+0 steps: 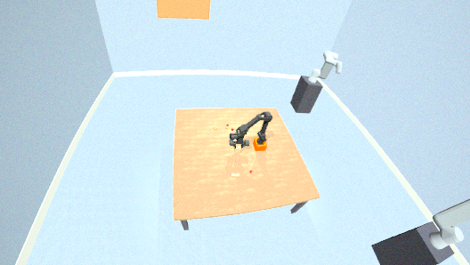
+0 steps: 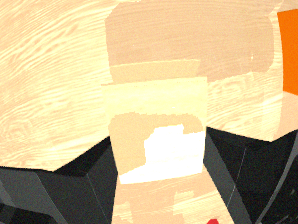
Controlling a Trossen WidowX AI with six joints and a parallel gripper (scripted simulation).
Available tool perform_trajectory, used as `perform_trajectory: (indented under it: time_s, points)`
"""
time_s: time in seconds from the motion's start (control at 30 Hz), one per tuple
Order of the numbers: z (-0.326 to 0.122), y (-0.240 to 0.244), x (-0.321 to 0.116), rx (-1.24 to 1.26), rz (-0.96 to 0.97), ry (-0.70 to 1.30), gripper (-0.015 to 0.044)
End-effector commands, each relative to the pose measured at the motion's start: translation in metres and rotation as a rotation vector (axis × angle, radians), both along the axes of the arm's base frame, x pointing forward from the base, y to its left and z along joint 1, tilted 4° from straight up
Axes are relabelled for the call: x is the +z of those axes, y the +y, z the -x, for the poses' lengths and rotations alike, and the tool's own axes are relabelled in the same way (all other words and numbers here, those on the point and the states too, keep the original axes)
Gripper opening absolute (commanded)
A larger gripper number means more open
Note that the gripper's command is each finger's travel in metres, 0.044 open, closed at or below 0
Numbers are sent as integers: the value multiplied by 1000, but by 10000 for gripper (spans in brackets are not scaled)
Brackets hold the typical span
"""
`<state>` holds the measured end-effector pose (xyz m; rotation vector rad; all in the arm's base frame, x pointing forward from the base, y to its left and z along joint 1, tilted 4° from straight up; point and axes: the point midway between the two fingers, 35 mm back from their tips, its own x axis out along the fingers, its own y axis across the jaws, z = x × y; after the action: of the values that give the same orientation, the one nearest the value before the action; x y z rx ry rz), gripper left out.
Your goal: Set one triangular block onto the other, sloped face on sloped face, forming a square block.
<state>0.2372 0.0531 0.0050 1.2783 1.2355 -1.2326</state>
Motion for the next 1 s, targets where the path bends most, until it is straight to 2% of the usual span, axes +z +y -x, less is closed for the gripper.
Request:
perform_trajectory:
  time_s: [0.0, 0.97]
  points:
    - [3, -1, -4, 6, -2, 7, 0]
    - [4, -4, -13, 6, -2, 8, 0]
